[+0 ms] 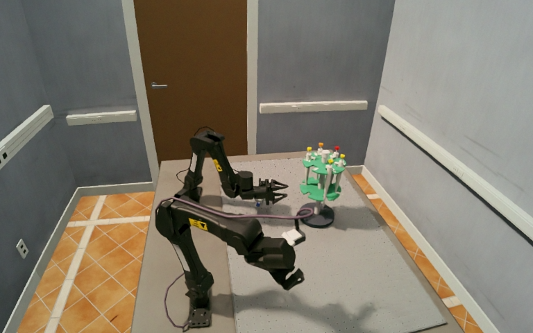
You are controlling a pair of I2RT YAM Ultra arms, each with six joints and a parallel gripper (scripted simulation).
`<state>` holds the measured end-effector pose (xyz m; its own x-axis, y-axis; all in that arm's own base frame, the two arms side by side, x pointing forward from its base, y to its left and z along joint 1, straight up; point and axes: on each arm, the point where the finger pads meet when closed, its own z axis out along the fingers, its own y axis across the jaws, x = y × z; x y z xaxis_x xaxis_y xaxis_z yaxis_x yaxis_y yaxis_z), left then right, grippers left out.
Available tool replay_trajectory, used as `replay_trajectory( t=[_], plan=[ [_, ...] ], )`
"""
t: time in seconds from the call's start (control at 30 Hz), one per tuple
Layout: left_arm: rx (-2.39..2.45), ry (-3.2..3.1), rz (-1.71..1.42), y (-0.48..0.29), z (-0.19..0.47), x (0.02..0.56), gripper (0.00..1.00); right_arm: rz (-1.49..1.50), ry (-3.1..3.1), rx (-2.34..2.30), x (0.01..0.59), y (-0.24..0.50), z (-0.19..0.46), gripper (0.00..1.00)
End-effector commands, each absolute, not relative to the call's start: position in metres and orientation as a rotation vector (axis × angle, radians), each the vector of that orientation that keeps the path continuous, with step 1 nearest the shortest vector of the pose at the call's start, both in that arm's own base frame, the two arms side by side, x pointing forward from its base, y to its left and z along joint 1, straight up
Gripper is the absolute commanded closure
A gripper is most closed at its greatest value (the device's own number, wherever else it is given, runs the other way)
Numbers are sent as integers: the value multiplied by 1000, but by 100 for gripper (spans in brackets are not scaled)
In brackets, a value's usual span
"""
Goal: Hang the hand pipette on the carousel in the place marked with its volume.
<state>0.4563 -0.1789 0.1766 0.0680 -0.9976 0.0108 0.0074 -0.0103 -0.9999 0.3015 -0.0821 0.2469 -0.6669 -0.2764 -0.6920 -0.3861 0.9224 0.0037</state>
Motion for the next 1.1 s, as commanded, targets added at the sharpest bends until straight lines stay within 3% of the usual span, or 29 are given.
replay_trajectory(
  t=[0.0, 1.07],
  plan=[
    [-1237, 1188, -1135, -181, 164, 455, 51, 185, 2310, -471, 305, -85, 253, 0],
    [-1238, 1147, -1171, -178, 185, 455, 51, 185, 2310, -471, 305, -85, 253, 0]
  ],
)
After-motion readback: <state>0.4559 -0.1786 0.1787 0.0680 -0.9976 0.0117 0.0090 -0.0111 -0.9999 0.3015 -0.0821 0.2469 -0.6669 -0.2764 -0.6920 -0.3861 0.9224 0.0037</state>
